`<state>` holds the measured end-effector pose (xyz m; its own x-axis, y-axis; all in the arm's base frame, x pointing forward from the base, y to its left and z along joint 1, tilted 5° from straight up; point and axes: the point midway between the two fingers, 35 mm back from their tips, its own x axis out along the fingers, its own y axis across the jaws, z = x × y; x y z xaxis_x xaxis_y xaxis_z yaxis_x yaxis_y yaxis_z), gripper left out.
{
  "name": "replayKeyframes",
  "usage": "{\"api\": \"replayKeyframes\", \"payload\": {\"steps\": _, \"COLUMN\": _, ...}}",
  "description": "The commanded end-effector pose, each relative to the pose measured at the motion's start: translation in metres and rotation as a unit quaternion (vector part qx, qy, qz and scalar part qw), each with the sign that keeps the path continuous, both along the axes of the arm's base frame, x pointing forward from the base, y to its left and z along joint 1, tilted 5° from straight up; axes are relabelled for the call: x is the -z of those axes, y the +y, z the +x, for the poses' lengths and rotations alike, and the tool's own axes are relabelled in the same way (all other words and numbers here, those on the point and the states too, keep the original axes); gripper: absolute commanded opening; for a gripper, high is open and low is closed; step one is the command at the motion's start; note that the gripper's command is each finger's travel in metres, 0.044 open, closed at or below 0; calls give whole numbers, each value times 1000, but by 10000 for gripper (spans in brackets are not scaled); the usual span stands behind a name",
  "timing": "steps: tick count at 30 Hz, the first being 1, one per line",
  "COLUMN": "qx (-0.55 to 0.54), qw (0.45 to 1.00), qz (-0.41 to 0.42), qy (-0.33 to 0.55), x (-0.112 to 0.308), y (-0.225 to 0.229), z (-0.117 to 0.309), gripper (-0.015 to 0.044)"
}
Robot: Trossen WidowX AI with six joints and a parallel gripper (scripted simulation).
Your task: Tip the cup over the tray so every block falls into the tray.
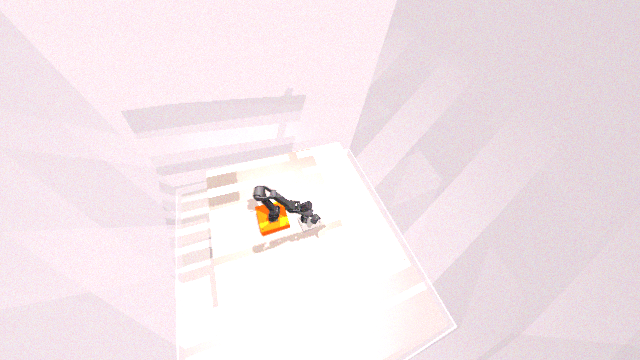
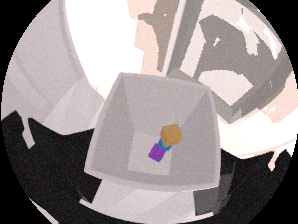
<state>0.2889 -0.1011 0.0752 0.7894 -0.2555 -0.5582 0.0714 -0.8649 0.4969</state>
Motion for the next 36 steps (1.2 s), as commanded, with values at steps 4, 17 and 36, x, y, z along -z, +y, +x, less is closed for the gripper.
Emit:
{"api": "replayKeyframes", "payload": {"steps": 4, "qx": 44, "qw": 997, "qz": 60, "qy": -14, "x": 5, "y": 0, "z": 0, "gripper": 0}}
{"api": "replayKeyframes", "payload": {"steps": 17, "qx": 123, "qw": 976, "qz": 170, "qy": -50, "x": 8, "y": 0, "z": 1, "gripper": 0}}
{"api": "replayKeyframes", "payload": {"steps": 36, "qx": 157, "qw": 959, "qz": 220, "qy": -89, "x": 11, "y": -1, "z": 5, "gripper": 0}}
